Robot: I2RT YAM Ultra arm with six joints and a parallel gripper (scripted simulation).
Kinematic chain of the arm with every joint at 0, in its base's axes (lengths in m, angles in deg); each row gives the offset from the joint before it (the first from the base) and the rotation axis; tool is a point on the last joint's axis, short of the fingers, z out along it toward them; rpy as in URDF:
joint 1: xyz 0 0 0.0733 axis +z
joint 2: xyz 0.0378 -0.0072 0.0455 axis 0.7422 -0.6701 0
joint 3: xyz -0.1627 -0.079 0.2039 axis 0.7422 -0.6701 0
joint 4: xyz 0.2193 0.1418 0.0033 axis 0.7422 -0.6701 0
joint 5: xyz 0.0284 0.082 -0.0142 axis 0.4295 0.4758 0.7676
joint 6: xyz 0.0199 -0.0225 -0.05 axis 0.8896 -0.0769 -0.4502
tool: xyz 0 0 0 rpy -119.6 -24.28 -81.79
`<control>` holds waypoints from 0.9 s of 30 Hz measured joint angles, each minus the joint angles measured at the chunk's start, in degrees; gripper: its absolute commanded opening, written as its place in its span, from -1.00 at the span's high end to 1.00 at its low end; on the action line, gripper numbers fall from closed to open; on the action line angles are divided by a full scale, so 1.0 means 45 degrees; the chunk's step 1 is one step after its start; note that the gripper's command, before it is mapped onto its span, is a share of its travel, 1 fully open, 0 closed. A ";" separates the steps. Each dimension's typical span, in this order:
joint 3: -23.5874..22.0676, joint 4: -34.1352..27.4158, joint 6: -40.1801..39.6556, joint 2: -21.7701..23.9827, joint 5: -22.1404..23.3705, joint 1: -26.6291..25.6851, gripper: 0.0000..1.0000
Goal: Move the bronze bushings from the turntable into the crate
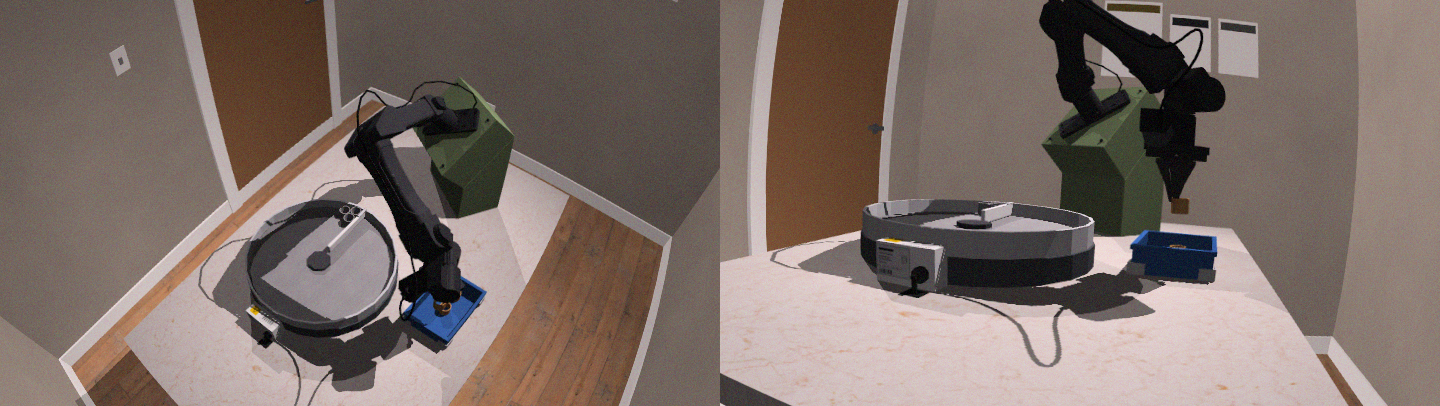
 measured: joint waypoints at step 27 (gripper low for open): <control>0.0214 -0.0068 -0.0044 0.0000 0.0000 0.0000 1.00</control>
